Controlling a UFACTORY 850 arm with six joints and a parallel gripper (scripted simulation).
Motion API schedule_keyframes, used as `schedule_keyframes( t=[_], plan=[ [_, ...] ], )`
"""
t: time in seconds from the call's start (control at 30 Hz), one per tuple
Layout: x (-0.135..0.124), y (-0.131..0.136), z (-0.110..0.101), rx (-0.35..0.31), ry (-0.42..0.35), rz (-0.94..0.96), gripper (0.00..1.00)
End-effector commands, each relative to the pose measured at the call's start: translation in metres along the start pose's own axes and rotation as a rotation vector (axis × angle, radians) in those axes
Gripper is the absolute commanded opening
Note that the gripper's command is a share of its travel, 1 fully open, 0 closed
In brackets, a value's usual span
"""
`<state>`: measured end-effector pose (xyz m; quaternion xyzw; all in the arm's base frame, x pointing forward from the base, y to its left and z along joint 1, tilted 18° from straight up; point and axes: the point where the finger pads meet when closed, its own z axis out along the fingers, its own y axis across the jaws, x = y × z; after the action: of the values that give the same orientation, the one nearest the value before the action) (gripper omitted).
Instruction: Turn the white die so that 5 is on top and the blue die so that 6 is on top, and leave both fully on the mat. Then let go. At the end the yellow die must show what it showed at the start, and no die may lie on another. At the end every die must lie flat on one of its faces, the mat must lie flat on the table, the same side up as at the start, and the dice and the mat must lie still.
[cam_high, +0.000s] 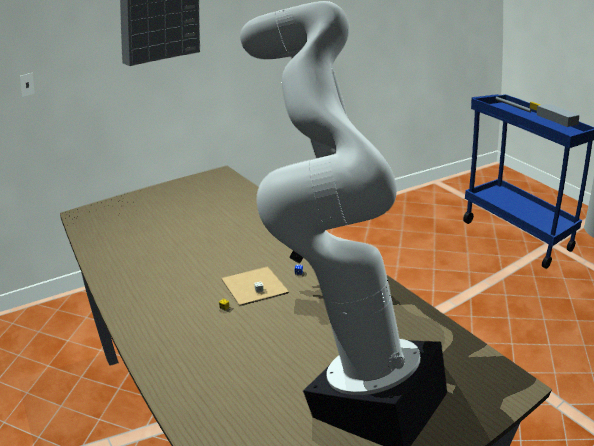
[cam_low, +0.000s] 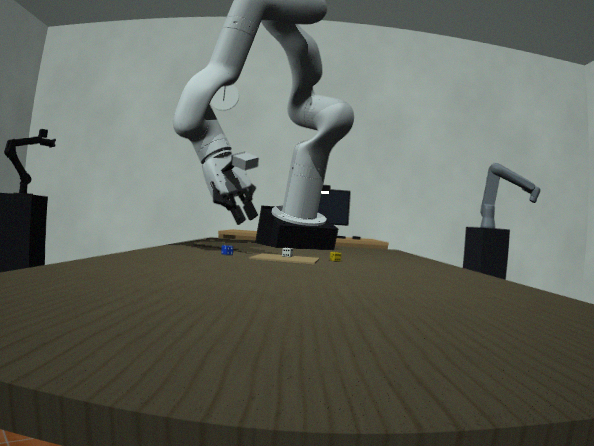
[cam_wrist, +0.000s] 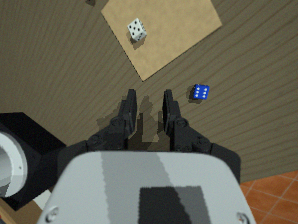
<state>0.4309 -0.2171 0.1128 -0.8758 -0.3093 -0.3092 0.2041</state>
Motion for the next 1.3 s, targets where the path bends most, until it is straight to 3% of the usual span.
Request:
schedule_keyframes(
  t=[0.0, 0.07, 0.13, 0.3, 0.37, 0.53, 0.7, 0.73, 1.07, 1.27],
  plan=[
    [0.004, 0.002, -0.004, -0.016, -0.171, 0.027, 0.36],
    [0.004, 0.002, -0.004, -0.016, -0.171, 0.027, 0.36],
    [0.010, 0.010, -0.012, -0.076, -0.272, 0.033, 0.36],
    [0.021, 0.021, -0.022, -0.166, -0.363, 0.033, 0.36],
    [0.033, 0.030, -0.031, -0.237, -0.408, 0.029, 0.36],
    [0.048, 0.040, -0.041, -0.321, -0.442, 0.022, 0.36],
    [0.050, 0.041, -0.042, -0.330, -0.445, 0.021, 0.36],
    [0.050, 0.041, -0.042, -0.330, -0.445, 0.021, 1.00],
    [0.049, 0.041, -0.042, -0.331, -0.444, 0.027, 1.00],
    [0.047, 0.042, -0.039, -0.356, -0.423, 0.138, 1.00]
  ],
)
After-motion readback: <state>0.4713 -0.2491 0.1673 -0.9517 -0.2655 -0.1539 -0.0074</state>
